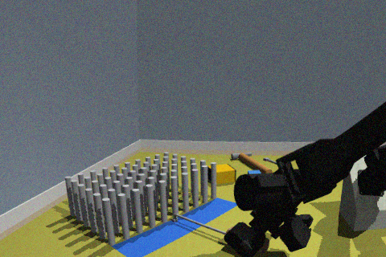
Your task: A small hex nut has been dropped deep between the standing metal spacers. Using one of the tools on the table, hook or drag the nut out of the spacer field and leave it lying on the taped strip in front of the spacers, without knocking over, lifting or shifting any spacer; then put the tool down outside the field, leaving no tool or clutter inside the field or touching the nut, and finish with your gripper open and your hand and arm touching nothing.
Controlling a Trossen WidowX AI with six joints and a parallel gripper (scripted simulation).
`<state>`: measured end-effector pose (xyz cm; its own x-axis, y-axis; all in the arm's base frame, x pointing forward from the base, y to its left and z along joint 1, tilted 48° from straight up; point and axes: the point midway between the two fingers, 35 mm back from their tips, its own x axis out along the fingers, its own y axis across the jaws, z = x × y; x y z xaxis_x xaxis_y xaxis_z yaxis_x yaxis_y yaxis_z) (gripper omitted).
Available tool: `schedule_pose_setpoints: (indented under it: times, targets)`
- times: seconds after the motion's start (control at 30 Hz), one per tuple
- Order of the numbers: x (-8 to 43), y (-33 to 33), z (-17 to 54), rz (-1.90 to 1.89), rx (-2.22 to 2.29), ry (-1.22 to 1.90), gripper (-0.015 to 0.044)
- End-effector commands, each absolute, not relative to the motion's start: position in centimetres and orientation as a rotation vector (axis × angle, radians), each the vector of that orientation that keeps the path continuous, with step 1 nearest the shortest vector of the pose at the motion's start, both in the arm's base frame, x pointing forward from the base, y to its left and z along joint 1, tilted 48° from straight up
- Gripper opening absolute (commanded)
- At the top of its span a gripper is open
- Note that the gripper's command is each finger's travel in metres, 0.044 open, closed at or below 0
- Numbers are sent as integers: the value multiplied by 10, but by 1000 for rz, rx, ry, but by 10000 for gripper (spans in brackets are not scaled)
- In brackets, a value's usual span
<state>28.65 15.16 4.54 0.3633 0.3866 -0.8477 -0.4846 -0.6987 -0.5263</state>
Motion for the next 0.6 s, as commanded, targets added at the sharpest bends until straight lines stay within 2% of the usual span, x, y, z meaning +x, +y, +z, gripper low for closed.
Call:
schedule_pose_setpoints:
  times: [0.0,0.57]
  targets:
    - [286,151,47,1431,-1856,89,0]
    - [289,142,54,1430,-1858,87,0]
